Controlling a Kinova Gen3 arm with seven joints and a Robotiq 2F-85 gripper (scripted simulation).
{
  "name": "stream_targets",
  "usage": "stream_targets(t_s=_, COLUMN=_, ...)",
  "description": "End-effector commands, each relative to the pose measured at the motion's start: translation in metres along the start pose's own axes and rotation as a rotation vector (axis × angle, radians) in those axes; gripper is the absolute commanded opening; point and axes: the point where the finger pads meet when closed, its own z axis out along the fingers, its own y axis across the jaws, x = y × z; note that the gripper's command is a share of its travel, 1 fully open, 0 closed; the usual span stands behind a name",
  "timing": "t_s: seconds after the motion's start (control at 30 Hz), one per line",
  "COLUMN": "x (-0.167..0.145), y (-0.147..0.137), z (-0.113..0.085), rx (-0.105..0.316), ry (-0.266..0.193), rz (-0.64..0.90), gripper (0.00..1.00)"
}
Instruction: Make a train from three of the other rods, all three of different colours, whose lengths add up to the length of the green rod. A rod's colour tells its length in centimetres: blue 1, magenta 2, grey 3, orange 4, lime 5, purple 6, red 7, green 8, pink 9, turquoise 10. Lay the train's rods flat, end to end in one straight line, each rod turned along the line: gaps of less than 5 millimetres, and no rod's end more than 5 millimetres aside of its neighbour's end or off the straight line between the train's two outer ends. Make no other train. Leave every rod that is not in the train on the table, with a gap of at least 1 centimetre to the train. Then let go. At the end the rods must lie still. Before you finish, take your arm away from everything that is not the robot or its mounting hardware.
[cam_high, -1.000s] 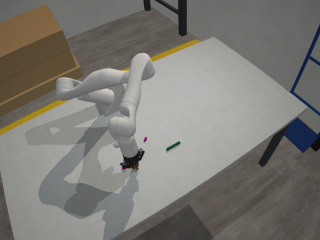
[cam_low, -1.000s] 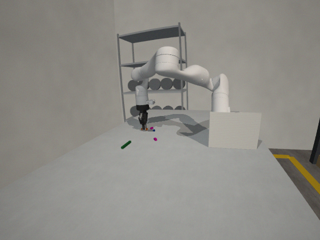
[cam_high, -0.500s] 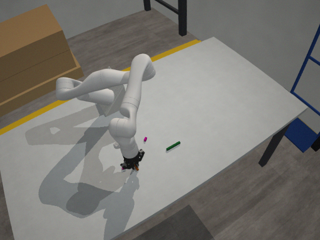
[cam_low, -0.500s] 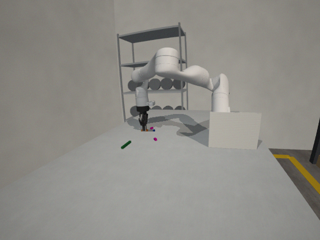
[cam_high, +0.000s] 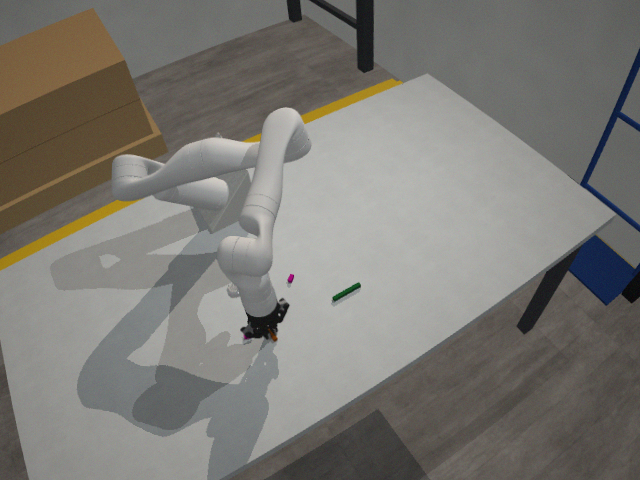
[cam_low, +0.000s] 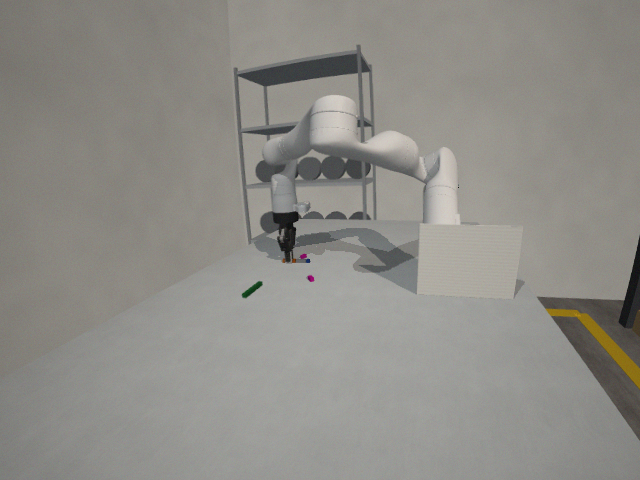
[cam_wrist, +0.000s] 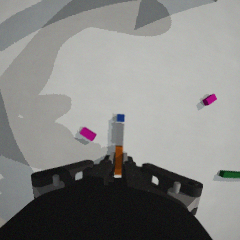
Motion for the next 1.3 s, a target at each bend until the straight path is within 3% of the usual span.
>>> stream_targets(t_s=0.0, x=-0.0005, y=0.0001, z=-0.0008, rx=0.0, ry=-0.002, rz=0.0, gripper=0.05)
stream_targets(t_s=0.57, x=-0.0005, y=0.0001, z=-0.0008, rx=0.0, ry=-0.002, rz=0.0, gripper=0.05)
stream_targets(t_s=1.07, x=-0.0005, y=0.0001, z=-0.0008, rx=0.0, ry=-0.002, rz=0.0, gripper=0.24)
stream_targets(t_s=1.27, x=-0.0005, y=0.0001, z=-0.0008, rx=0.0, ry=-0.002, rz=0.0, gripper=0.24)
